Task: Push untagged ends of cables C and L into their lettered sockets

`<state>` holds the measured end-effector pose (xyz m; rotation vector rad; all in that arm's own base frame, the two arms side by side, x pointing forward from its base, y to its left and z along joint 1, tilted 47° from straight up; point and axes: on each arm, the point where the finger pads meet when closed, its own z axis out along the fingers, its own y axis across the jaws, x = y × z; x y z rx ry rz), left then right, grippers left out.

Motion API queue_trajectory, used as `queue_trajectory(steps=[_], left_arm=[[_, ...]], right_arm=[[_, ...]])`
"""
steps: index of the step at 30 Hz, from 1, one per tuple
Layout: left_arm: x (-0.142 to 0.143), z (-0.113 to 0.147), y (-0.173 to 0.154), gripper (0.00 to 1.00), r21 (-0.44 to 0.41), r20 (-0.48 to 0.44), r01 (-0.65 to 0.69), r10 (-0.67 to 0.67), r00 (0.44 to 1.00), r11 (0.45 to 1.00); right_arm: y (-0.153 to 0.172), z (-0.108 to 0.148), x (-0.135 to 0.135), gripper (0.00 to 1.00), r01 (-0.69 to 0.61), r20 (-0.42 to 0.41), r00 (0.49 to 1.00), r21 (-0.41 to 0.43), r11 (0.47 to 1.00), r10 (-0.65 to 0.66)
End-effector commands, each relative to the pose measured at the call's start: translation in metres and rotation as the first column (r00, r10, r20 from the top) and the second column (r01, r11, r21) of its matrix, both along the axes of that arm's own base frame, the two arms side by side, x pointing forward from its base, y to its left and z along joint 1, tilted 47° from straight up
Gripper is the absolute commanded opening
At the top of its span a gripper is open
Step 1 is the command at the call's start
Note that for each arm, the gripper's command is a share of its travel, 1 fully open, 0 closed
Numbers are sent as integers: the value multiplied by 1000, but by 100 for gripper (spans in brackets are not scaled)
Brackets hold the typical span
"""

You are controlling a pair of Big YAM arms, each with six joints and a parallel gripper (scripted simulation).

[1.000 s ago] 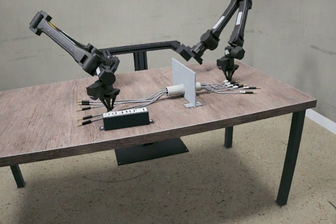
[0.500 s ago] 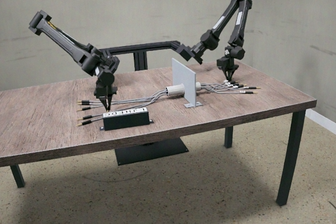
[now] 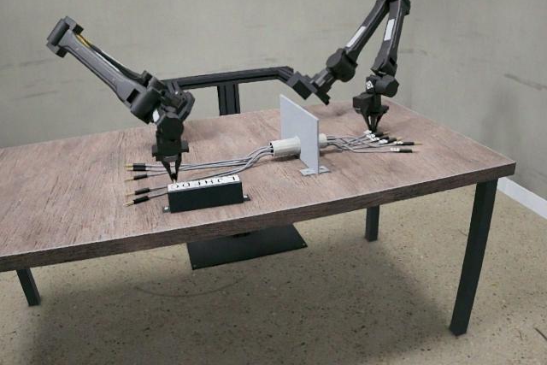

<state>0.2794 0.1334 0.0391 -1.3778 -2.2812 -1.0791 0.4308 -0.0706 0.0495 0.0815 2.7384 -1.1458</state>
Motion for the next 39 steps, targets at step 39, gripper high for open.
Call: queue_trajectory(steps=[39], left_arm=[[1, 1, 0, 5, 0, 5, 2, -2, 1000, 1000]], right_arm=[[4, 15, 38, 5, -8, 14, 1000, -2, 1000, 8]])
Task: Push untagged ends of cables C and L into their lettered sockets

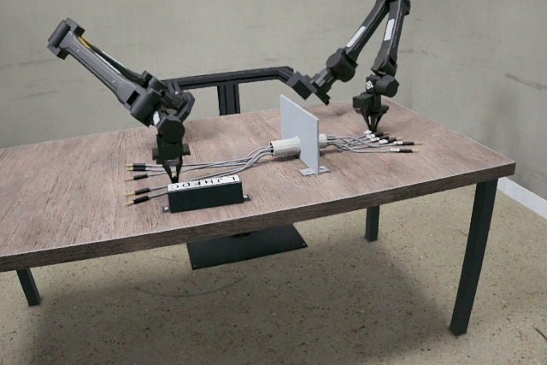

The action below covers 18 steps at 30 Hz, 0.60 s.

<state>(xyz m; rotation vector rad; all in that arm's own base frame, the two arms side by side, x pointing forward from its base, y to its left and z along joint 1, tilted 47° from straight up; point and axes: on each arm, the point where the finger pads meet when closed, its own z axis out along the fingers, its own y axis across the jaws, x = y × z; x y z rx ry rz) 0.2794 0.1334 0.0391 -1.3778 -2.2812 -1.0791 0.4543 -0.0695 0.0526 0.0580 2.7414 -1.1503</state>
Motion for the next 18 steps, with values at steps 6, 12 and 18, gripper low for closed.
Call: queue_trajectory(steps=[6, 12, 18], left_arm=[[1, 1, 0, 5, 0, 5, 2, -2, 1000, 1000], [1, 1, 0, 5, 0, 5, 2, -2, 1000, 1000], [1, 1, 0, 5, 0, 5, 2, -2, 1000, 1000]], right_arm=[[-2, 9, 16, 5, 16, 31, 999, 2, 1000, -16], [-2, 9, 24, 5, 10, 18, 1000, -1, 1000, -10], [-2, 12, 37, 5, 3, 8, 1000, -2, 1000, -3]])
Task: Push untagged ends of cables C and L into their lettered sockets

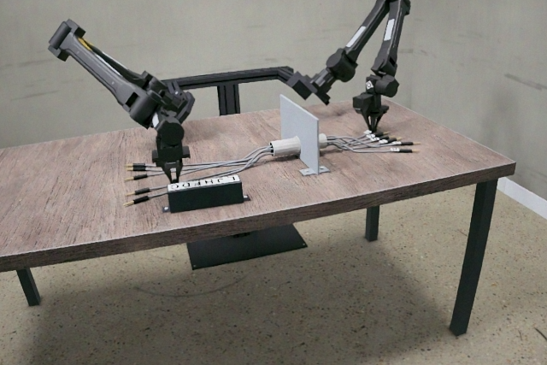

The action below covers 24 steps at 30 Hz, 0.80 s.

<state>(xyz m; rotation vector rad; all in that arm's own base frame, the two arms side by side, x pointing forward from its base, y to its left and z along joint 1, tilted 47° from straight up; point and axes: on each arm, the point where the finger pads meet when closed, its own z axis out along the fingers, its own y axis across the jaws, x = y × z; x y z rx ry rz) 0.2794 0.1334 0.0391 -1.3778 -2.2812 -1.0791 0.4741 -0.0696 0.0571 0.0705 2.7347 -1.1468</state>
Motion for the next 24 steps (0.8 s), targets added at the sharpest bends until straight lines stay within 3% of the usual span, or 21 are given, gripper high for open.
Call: queue_trajectory(steps=[1, 12, 24], left_arm=[[1, 1, 0, 5, 0, 5, 2, -2, 1000, 1000], [1, 1, 0, 5, 0, 5, 2, -2, 1000, 1000], [1, 1, 0, 5, 0, 5, 2, -2, 1000, 1000]], right_arm=[[-2, 7, 17, 5, -2, -2, 1000, -3, 1000, 2], [-3, 11, 41, 5, 5, -2, 1000, 0, 1000, -5], [-2, 12, 45, 5, 22, 17, 1000, 4, 1000, -22]])
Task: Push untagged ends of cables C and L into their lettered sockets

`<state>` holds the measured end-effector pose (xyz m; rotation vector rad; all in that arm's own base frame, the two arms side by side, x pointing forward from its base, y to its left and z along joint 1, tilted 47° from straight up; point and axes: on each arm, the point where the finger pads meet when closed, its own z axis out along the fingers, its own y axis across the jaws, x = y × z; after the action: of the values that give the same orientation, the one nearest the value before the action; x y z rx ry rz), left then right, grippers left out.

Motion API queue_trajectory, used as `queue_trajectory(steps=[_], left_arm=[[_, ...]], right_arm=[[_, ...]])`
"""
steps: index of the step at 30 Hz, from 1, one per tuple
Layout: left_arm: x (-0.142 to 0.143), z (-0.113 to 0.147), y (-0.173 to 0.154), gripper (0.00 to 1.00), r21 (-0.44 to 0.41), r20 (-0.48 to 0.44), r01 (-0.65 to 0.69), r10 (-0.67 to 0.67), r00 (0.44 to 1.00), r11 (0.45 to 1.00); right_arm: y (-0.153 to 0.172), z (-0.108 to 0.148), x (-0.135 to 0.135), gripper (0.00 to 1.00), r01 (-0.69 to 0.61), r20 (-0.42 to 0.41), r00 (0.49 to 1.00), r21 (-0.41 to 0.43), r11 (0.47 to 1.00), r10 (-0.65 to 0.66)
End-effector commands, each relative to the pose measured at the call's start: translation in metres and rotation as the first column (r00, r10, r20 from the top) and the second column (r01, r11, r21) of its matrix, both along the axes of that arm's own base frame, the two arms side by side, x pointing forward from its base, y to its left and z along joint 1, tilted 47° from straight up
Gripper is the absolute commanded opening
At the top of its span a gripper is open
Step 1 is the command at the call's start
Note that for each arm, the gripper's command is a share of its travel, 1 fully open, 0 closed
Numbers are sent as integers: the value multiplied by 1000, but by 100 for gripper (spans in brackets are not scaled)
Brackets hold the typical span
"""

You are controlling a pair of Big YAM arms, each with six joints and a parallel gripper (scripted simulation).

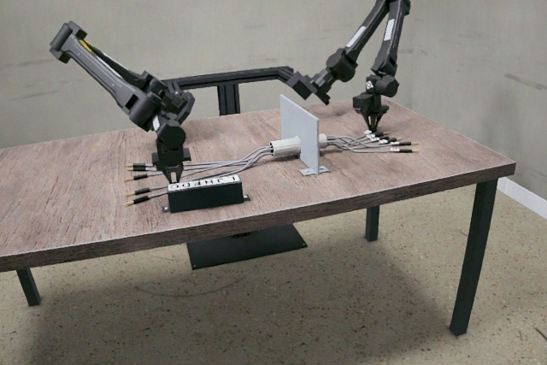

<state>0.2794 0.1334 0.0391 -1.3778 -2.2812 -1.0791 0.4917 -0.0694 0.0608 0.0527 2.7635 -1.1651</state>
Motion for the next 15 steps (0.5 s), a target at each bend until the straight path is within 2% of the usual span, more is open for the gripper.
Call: queue_trajectory(steps=[1, 15], left_arm=[[1, 1, 0, 5, 0, 5, 2, -2, 1000, 1000], [1, 1, 0, 5, 0, 5, 2, -2, 1000, 1000]], right_arm=[[-2, 8, 27, 5, 24, 44, 999, 8, 1000, -24], [-4, 11, 40, 5, 34, 48, 998, 10, 999, -34]])
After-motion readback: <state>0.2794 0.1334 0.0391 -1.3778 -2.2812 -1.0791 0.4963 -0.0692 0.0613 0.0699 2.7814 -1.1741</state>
